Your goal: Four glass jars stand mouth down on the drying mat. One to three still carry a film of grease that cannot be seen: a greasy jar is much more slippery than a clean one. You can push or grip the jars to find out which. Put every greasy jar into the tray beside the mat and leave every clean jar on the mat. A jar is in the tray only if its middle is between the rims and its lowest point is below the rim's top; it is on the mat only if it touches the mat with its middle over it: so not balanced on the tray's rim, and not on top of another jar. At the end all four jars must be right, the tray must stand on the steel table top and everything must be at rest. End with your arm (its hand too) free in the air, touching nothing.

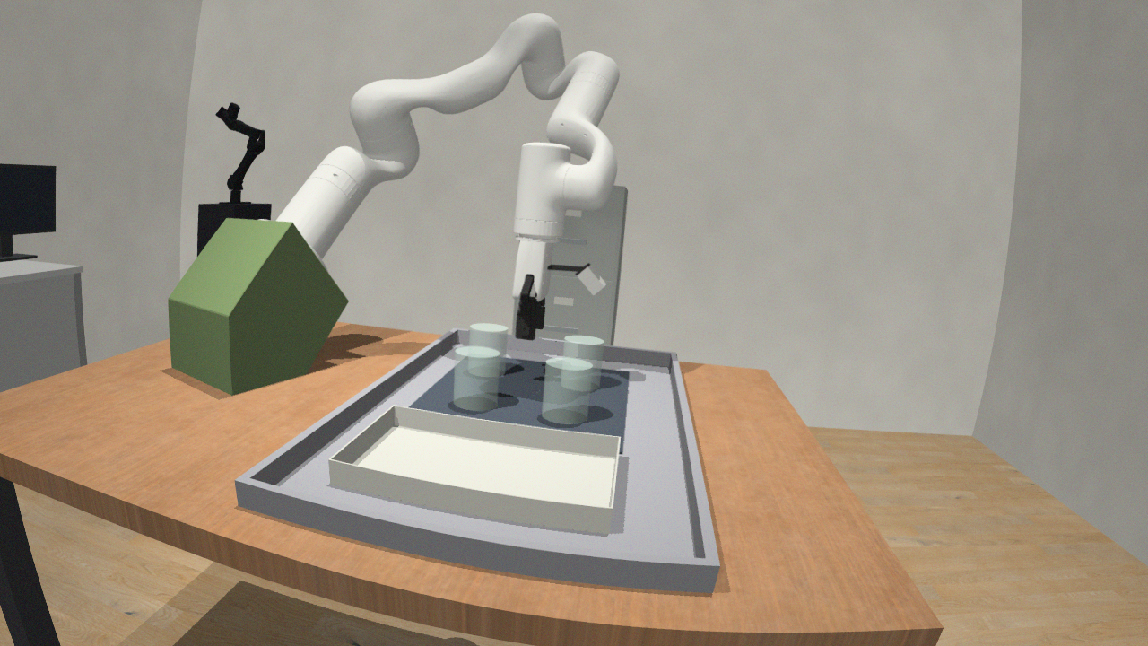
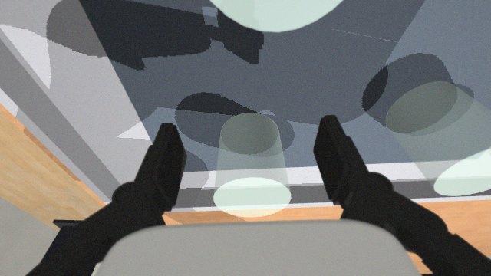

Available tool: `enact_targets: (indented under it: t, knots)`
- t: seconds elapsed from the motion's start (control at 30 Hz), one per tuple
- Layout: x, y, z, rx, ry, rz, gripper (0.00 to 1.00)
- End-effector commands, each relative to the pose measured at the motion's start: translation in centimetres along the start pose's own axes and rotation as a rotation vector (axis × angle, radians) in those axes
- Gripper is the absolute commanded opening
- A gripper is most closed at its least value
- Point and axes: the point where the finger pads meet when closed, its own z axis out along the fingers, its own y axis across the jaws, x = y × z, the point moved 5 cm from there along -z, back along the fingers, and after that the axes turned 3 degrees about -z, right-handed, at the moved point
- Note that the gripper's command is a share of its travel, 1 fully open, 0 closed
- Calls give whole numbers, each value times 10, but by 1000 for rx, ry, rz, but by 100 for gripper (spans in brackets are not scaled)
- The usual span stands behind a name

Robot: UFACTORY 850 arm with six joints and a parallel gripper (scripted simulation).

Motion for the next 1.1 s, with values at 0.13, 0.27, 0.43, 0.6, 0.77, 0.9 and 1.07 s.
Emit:
enact_targets:
  t: [0.13,0.27,0.43,0.6,0.77,0.9,1.07]
  knots:
    - [1,0,-43,0,2,-1,100]
    - [1,0,-73,0,2,-1,100]
    - [-16,-1,-73,0,2,-1,100]
    - [-48,-3,-73,0,2,-1,100]
    - [-73,-4,-73,0,2,-1,100]
    - [-73,-4,-55,0,2,-1,100]
    - [-73,-4,-24,0,2,-1,100]
